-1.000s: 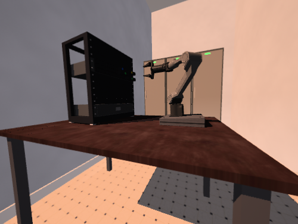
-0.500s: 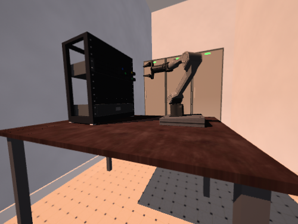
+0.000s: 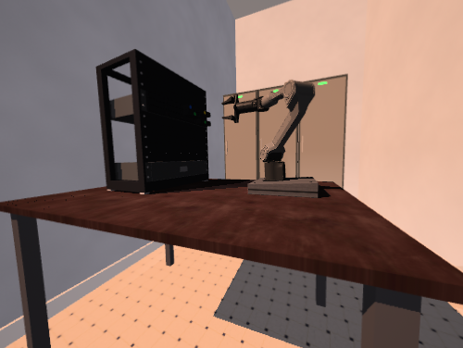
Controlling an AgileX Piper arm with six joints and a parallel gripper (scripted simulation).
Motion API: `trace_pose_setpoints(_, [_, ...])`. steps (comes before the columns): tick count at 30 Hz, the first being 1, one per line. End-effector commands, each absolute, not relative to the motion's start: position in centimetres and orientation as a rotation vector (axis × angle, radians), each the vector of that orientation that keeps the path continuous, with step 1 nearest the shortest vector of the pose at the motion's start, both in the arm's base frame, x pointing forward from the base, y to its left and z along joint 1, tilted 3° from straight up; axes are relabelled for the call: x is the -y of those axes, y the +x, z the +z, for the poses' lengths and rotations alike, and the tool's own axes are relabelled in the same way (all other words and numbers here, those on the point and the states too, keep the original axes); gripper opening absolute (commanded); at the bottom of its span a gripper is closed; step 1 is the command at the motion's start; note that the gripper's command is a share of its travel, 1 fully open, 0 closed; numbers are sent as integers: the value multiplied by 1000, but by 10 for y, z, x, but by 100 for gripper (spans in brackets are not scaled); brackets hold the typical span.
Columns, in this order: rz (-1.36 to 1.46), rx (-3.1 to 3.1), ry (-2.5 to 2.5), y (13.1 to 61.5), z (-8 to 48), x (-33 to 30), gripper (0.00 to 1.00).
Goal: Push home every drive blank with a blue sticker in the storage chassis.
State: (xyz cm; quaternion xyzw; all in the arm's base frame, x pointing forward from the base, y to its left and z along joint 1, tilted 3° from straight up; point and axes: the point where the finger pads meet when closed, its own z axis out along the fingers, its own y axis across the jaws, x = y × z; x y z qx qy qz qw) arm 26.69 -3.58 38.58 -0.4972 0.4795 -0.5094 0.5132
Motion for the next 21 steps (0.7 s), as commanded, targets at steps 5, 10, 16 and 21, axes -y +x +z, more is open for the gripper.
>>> trace_pose_setpoints(5, [-1227,-1151,-1197,270,387,33,100])
trace_pose_setpoints(10, [-1227,-1151,-1197,272,387,30,100])
trace_pose_setpoints(16, [-1227,-1151,-1197,280,389,23,100])
trace_pose_setpoints(21, [-1227,-1151,-1197,289,390,14,100])
